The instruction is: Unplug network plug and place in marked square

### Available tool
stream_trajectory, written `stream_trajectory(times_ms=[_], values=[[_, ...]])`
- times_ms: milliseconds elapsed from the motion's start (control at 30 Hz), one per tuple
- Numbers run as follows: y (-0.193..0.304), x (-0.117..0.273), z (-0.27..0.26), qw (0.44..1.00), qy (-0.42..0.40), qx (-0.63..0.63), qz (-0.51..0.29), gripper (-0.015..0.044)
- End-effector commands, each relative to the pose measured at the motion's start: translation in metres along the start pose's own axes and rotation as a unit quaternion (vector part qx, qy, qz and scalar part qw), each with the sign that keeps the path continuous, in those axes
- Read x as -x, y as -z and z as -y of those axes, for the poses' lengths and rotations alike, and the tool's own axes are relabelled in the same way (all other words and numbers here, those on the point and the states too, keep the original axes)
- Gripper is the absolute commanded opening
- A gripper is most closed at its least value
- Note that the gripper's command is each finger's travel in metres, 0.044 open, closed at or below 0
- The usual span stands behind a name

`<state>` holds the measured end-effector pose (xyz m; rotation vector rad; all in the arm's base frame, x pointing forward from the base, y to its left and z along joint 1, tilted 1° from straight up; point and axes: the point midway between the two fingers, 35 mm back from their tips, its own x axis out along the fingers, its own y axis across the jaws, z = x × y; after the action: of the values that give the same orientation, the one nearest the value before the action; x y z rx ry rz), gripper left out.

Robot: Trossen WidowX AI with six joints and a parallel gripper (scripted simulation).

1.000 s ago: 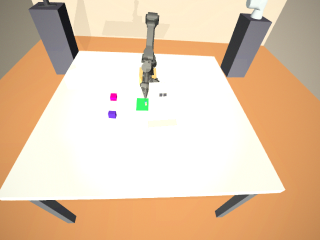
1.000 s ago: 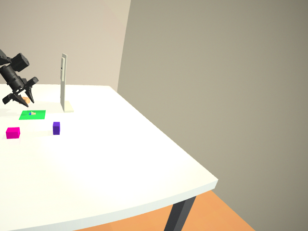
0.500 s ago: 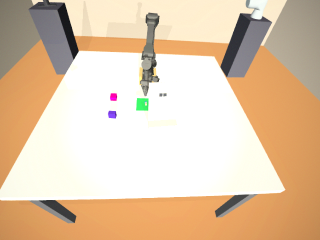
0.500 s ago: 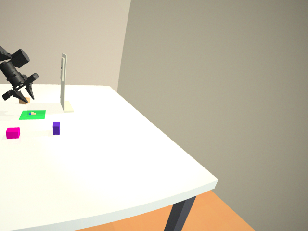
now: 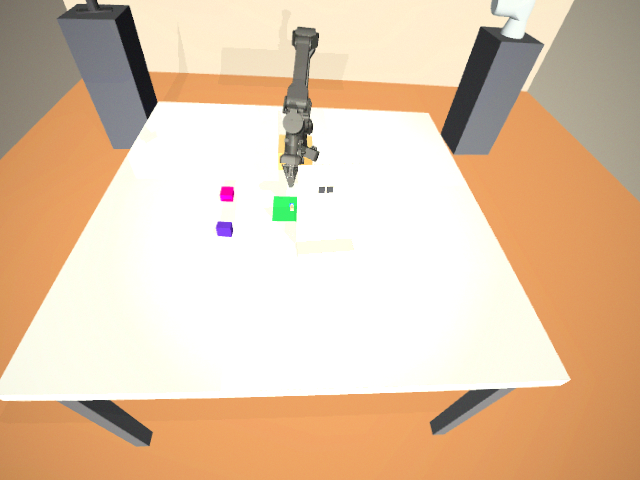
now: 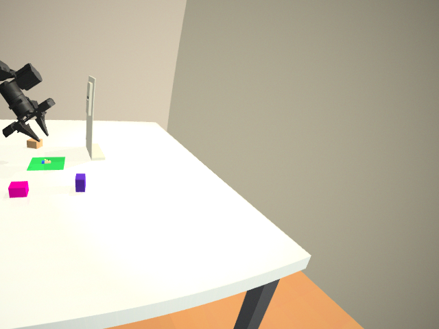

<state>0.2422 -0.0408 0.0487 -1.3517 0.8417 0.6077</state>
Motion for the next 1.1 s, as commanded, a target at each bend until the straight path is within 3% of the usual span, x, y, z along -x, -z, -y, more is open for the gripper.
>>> stream_trajectory(times_ms=[0,1067], values=[[-0.001,0.006,0.005,1.0,0.004,0.003,0.002,0.0156],[0.0,0.049,0.03,1.0,0.001,0.001,0.001,0.0156]])
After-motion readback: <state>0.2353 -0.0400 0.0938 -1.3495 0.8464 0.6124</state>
